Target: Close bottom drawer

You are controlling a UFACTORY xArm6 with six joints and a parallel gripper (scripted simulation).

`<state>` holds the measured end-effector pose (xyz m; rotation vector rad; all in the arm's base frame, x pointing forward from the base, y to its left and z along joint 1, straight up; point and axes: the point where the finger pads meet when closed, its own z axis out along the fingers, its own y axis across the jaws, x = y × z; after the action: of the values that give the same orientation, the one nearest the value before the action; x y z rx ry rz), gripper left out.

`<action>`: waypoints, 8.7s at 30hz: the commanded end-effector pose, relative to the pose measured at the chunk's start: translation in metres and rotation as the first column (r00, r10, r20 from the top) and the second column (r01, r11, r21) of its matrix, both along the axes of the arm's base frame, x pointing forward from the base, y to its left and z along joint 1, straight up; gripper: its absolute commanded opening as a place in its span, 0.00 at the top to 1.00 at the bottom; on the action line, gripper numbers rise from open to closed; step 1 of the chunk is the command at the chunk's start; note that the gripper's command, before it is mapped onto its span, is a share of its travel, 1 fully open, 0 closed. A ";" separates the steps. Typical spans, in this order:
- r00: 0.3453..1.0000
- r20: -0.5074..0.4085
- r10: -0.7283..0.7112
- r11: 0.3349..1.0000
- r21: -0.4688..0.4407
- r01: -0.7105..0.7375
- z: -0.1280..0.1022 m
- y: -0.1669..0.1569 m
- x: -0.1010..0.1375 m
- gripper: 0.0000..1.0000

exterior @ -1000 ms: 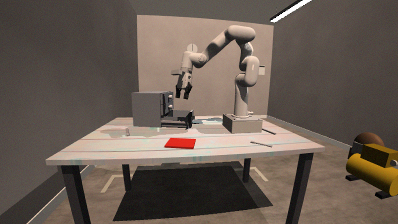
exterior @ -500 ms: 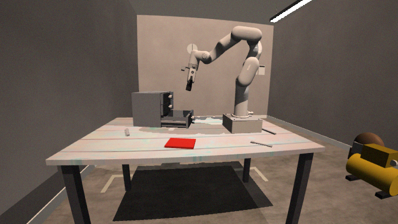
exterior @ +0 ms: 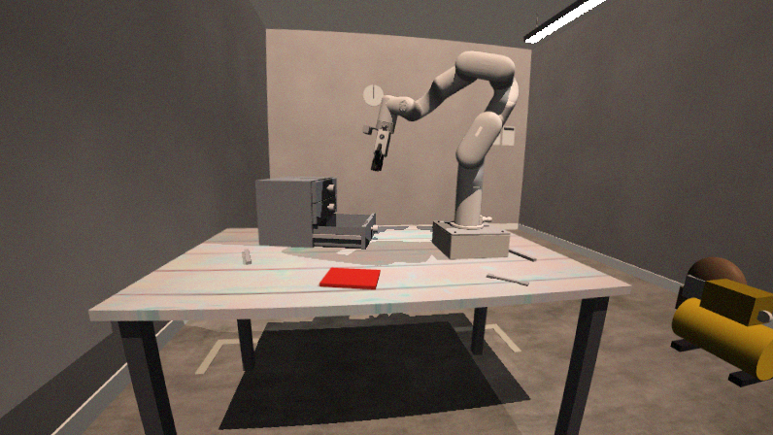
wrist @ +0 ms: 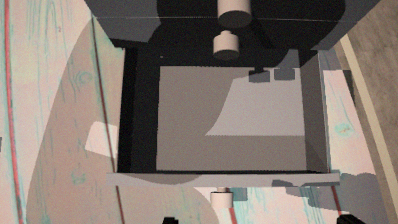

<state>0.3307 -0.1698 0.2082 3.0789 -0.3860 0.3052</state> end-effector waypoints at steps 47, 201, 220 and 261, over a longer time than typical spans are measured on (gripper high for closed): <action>1.000 0.004 -0.002 1.000 -0.002 0.002 -0.173 -0.001 0.000 0.00; 1.000 0.004 -0.002 1.000 -0.002 0.002 -0.202 0.000 -0.002 0.40; 1.000 0.004 -0.002 1.000 -0.002 0.002 -0.204 0.000 -0.002 0.40; 1.000 0.004 -0.002 1.000 -0.002 0.002 -0.205 0.000 -0.004 0.40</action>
<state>0.3251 -0.1694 0.0028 3.0775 -0.3885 0.3070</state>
